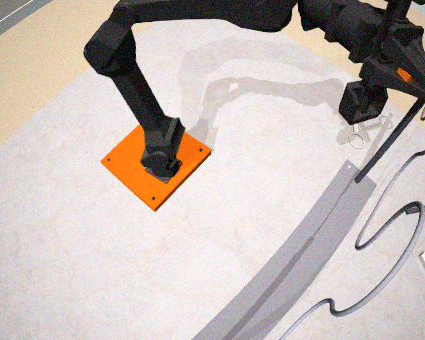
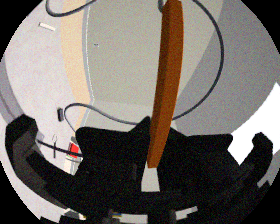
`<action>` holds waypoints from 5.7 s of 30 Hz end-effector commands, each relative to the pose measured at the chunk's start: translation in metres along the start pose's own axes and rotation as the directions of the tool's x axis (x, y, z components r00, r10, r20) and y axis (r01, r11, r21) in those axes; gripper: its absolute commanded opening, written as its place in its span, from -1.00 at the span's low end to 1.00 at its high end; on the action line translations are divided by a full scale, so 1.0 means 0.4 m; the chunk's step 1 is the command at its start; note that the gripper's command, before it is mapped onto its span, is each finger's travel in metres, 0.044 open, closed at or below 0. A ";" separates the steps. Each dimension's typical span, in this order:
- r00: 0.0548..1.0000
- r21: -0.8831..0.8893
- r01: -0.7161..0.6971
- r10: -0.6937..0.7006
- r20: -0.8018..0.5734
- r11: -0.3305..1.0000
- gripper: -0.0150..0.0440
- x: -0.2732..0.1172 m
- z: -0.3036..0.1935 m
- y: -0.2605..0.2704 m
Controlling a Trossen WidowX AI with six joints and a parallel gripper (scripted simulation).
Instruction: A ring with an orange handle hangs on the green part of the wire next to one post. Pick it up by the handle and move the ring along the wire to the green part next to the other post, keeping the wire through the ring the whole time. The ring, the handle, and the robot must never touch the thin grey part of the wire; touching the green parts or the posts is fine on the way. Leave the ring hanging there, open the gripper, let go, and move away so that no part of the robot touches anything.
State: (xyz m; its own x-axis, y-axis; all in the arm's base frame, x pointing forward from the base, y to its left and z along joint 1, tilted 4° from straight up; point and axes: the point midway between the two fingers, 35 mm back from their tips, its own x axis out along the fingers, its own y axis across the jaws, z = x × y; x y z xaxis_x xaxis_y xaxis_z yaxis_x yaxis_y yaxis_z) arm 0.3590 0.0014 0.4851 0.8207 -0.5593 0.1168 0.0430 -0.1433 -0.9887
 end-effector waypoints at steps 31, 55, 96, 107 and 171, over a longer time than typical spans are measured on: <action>0.985 -0.353 0.174 -0.157 0.076 0.919 -1.00 0.000 0.004 -0.032; 0.989 -0.301 0.148 -0.137 0.058 0.942 -1.00 0.006 -0.029 0.039; 0.972 0.480 -0.201 0.236 -0.013 0.854 -1.00 -0.051 -0.001 0.378; 0.950 0.619 -0.254 0.312 0.015 0.743 -1.00 -0.075 0.038 0.434; 0.791 0.950 -0.300 0.534 0.299 -0.088 -1.00 -0.254 0.394 0.533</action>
State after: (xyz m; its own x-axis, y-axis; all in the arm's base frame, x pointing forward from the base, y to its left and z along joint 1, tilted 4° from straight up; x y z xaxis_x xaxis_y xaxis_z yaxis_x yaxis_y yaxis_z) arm 0.3734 0.1529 0.2492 0.8441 -0.2709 -0.4627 0.2873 0.9572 -0.0362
